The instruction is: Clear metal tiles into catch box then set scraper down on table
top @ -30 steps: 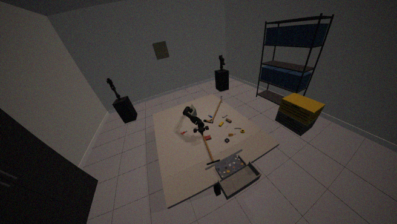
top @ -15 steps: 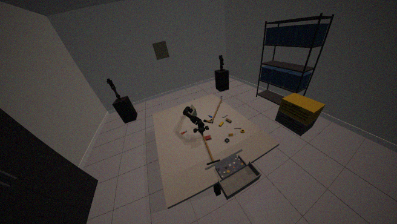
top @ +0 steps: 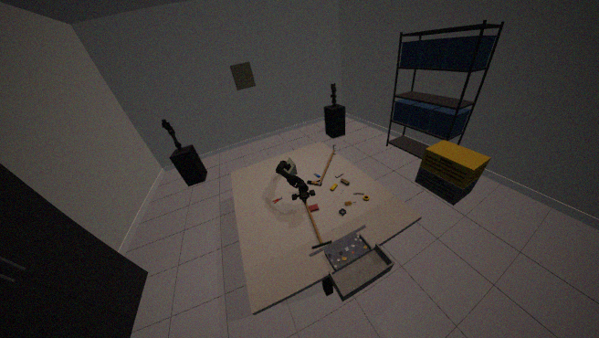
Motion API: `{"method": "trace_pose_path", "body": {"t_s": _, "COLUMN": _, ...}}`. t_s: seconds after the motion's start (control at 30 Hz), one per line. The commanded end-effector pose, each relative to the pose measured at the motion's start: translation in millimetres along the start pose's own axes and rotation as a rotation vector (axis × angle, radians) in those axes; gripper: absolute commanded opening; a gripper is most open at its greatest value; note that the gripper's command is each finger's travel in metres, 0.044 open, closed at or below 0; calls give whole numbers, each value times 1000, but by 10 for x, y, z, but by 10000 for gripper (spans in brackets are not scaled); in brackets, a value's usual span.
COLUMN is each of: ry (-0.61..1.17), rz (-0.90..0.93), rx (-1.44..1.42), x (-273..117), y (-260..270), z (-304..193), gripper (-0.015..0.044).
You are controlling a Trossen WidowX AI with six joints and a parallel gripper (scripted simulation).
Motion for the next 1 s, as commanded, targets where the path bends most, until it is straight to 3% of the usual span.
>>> {"method": "trace_pose_path", "body": {"t_s": 0.0, "ry": 0, "rz": 0, "rx": 0, "x": 3, "y": -2, "z": 0, "gripper": 0}}
{"method": "trace_pose_path", "body": {"t_s": 0.9, "ry": -1, "rz": 0, "rx": -1, "x": -6, "y": 4, "z": 1, "gripper": 0}}
{"method": "trace_pose_path", "body": {"t_s": 0.97, "ry": -9, "rz": 0, "rx": -4, "x": -41, "y": 12, "z": 6, "gripper": 53}}
Point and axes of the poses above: the point midway between the two fingers, 35 mm back from their tips, its own x axis out along the fingers, its own y axis across the jaws, z = x × y, the point moved 6 cm from there along -x, back along the fingers, and after that the axes turned 9 degrees about -x, right-handed, at the moved point
